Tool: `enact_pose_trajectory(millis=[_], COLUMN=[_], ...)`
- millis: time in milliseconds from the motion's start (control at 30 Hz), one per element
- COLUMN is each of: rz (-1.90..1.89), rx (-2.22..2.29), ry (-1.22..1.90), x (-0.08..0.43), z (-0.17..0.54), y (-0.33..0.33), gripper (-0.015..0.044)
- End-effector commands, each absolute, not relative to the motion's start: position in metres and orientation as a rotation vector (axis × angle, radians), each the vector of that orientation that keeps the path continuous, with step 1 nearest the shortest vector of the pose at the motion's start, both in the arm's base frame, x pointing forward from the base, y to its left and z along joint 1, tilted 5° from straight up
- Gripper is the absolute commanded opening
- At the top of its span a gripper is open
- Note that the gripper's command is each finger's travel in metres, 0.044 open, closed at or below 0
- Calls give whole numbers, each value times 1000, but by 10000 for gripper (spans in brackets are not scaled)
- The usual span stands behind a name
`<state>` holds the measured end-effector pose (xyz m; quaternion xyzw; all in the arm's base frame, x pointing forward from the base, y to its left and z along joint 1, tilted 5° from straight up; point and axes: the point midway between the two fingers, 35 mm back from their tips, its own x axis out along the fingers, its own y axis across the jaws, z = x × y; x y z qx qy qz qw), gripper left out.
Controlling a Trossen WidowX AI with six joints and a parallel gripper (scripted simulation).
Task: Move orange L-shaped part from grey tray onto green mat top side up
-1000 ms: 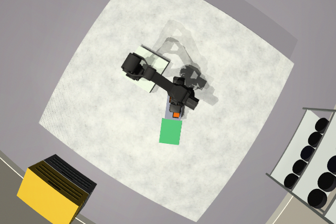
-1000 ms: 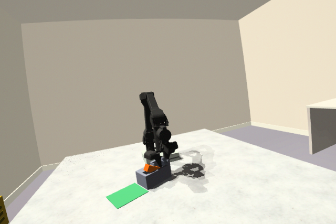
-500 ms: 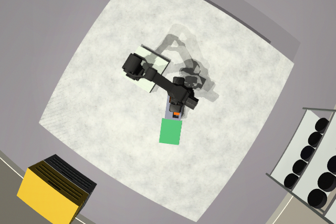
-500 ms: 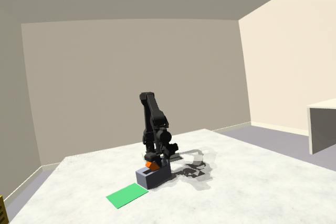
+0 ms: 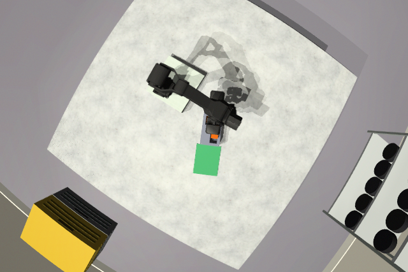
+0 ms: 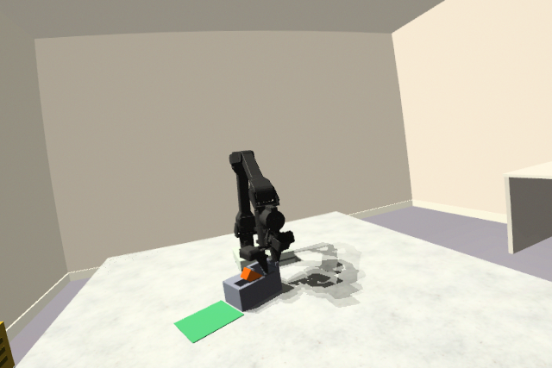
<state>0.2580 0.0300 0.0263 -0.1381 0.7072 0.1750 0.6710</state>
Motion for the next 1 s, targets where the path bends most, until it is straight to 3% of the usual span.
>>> enact_pose_trajectory(millis=[0, 233, 967], rz=[390, 389, 391], rx=[-310, -311, -306], ry=[1582, 1582, 1586], x=[264, 269, 268], z=[46, 120, 119], y=[29, 17, 18], gripper=[180, 180, 180])
